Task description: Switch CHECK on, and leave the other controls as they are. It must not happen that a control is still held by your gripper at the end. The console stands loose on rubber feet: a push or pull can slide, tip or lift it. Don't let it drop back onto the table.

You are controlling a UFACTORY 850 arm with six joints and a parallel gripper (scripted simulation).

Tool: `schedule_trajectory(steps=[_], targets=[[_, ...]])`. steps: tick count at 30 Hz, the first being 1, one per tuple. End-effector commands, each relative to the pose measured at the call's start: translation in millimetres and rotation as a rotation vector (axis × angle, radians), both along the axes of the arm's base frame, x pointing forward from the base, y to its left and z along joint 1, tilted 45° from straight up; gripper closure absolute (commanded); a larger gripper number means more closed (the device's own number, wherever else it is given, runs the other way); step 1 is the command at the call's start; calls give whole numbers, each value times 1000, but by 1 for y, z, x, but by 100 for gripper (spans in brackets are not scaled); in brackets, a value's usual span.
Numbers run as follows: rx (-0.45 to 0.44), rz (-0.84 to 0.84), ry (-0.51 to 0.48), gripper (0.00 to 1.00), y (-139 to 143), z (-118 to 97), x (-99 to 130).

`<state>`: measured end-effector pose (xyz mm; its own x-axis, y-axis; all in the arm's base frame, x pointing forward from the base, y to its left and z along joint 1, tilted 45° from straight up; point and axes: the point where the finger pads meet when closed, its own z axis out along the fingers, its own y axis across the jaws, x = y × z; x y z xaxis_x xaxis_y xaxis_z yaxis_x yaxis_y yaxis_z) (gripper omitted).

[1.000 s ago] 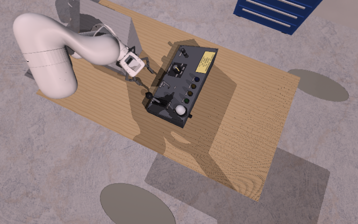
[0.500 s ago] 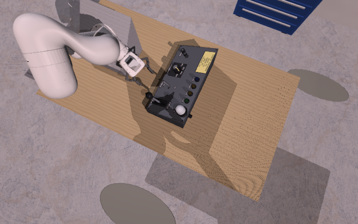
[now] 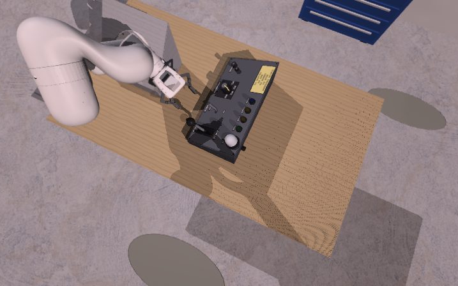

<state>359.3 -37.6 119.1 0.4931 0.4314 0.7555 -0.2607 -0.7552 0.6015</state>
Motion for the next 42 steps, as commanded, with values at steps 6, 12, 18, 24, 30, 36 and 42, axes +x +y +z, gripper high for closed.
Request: schedule_trajectory(steps=[6,12,18,24,30,36,42], targets=[[0,1,-1,0,0,0,0],[0,1,-1,0,0,0,0],[0,1,-1,0,1,1,0],[0,1,-1,0,4,4,-3],[0,1,-1,0,9,9,-6],[0,1,-1,0,20,21,-15],[0,1,-1,0,32,33,-24]])
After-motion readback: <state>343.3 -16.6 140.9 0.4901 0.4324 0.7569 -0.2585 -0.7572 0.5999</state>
